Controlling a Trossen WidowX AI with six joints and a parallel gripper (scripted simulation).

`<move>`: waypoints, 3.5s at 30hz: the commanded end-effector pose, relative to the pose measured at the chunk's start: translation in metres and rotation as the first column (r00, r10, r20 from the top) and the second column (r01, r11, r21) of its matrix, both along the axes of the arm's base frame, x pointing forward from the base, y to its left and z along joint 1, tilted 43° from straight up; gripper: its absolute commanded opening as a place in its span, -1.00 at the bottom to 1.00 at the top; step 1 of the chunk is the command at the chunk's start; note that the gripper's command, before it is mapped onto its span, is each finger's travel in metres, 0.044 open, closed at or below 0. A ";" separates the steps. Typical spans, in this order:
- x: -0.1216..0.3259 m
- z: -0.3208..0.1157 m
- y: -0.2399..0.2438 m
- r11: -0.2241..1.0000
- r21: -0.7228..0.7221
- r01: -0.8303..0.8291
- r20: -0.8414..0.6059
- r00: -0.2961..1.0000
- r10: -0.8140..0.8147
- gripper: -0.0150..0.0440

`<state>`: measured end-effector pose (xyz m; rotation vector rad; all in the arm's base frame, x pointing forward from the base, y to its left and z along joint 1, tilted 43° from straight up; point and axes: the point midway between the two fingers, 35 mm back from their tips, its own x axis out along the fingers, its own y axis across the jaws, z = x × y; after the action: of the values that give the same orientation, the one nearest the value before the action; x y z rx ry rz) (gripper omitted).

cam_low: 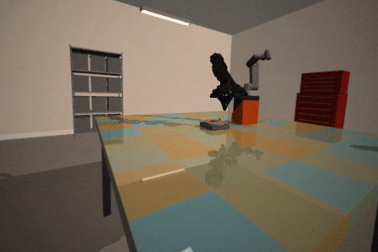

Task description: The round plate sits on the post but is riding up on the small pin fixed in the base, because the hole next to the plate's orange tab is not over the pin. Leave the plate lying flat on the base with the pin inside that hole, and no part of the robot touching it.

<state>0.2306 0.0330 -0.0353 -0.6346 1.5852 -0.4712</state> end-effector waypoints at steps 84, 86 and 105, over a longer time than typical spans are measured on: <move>0.029 0.006 -0.087 0.996 -0.045 0.071 0.068 0.995 -0.068 -0.49; 0.031 0.006 -0.087 0.996 -0.045 0.071 0.068 0.995 -0.068 -0.49; 0.038 0.022 -0.074 0.997 -0.042 0.070 0.069 0.995 -0.067 -0.49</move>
<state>0.2651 -0.0524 -0.0243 -0.6017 1.5538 -0.5772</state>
